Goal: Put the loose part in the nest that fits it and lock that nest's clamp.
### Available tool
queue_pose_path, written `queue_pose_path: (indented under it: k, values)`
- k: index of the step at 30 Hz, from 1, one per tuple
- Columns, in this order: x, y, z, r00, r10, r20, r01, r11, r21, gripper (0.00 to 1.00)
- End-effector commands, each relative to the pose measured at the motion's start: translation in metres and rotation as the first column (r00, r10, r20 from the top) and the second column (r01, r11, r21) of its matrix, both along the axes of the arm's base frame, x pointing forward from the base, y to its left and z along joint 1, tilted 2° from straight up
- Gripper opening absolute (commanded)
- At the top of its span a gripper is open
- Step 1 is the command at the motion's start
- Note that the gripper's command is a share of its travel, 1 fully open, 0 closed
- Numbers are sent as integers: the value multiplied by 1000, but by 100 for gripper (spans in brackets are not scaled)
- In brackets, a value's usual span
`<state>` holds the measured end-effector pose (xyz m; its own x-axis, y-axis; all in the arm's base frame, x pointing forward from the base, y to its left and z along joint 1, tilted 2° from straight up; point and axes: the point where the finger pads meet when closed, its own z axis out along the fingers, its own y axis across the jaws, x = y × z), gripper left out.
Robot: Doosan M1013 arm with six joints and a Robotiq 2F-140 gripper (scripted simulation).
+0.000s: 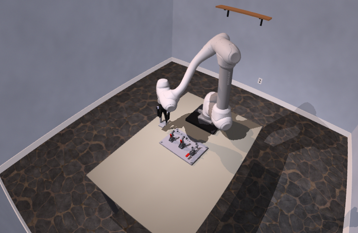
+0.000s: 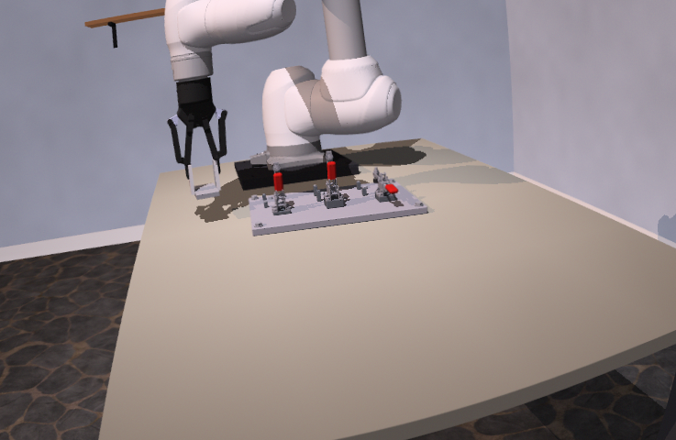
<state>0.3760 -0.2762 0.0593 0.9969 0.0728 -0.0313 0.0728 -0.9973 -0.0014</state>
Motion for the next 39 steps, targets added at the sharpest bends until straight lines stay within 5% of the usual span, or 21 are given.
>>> queue_pose_path:
  k: [1, 16, 39]
  values:
    - [-1, -1, 15, 1000, 4, -3, -4, 1000, 0, 10]
    - [1, -1, 56, 1000, 4, -3, -4, 1000, 0, 10]
    - [1, -1, 59, 1000, 4, -3, -4, 1000, 0, 10]
